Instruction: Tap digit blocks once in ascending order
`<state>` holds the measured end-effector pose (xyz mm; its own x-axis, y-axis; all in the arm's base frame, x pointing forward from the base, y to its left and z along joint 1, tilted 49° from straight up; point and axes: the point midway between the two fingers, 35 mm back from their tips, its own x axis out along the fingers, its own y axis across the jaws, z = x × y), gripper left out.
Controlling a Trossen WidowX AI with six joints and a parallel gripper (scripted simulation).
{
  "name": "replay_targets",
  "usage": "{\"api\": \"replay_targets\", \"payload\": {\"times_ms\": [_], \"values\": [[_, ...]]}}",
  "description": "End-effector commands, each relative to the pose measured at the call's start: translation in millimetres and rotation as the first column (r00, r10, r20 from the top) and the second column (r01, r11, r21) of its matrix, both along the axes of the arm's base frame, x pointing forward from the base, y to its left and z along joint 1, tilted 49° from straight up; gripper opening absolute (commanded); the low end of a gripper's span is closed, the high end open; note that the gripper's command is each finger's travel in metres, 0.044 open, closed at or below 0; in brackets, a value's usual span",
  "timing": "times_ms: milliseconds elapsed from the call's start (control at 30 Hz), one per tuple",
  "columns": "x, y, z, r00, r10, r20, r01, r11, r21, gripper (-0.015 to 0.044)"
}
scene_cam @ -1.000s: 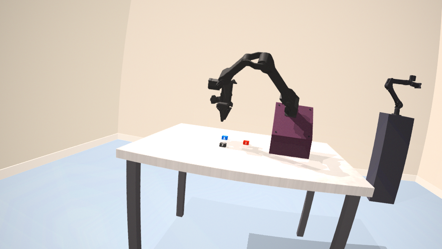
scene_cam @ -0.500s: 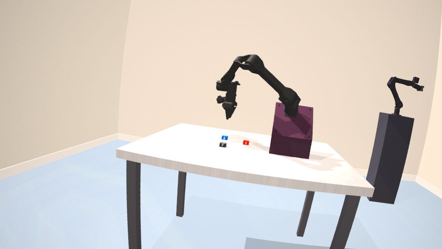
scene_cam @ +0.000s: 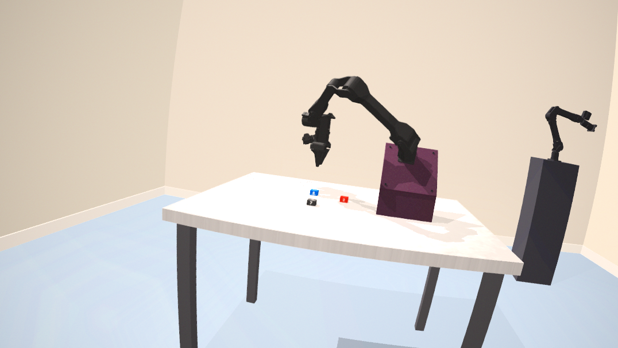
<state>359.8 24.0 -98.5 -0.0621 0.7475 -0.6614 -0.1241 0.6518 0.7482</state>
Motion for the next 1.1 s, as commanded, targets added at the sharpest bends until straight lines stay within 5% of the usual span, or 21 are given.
{"api": "replay_targets", "payload": {"times_ms": [0, 500, 767, 967, 1067], "values": [[-6, 0, 1, 1.0, 0.004, 0.001, -0.004, 1.0, -0.001, 0.04], [-132, 14, 27, 1.0, 0.004, -0.006, -0.004, 1.0, -0.001, 0.04], [-138, 74, -25, 1.0, 0.003, -0.007, -0.003, 1.0, 0.003, 0.019], [-138, 76, -26, 1.0, 0.004, -0.007, -0.004, 1.0, 0.004, 0.0032], [-138, 76, -26, 1.0, 0.004, -0.007, -0.004, 1.0, 0.004, 0.002]]}}
